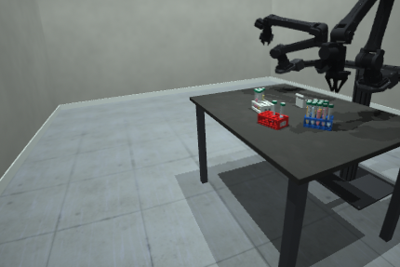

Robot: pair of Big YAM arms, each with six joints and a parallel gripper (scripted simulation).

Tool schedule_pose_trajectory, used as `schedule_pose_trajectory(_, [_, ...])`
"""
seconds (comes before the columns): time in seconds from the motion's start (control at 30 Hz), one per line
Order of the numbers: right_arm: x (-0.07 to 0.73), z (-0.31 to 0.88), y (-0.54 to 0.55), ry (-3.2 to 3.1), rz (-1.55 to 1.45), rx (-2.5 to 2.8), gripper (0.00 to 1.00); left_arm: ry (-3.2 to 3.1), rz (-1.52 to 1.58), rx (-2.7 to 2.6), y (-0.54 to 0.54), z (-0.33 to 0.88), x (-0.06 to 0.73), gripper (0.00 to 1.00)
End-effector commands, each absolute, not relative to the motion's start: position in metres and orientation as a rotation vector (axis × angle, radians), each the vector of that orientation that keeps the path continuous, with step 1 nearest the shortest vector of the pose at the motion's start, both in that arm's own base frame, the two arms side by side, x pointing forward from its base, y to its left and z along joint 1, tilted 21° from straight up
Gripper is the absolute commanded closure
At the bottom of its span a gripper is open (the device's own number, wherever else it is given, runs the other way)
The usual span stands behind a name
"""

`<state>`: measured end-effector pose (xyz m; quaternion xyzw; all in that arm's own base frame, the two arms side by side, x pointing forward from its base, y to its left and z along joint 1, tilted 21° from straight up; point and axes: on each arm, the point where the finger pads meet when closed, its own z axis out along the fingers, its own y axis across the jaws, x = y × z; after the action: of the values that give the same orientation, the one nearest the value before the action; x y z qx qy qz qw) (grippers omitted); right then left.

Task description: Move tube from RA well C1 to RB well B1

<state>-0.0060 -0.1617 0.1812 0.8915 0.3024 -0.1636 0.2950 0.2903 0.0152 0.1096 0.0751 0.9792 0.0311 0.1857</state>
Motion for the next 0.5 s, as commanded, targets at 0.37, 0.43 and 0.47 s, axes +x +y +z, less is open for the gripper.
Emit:
schedule_pose_trajectory(0.37, [-0.006, 0.197, -0.164, 0.788, -0.435, 2.343, 0.7, 2.77, 0.086, 0.216, 0.011, 0.078, 0.301, 0.7])
schedule_pose_trajectory(0.43, [-0.006, 0.197, -0.164, 0.788, -0.435, 2.343, 0.7, 2.77, 0.086, 0.217, 0.011, 0.076, 0.301, 0.7])
schedule_pose_trajectory(0.47, [-0.006, 0.197, -0.164, 0.788, -0.435, 2.343, 0.7, 2.77, 0.086, 0.217, 0.011, 0.076, 0.301, 0.7])
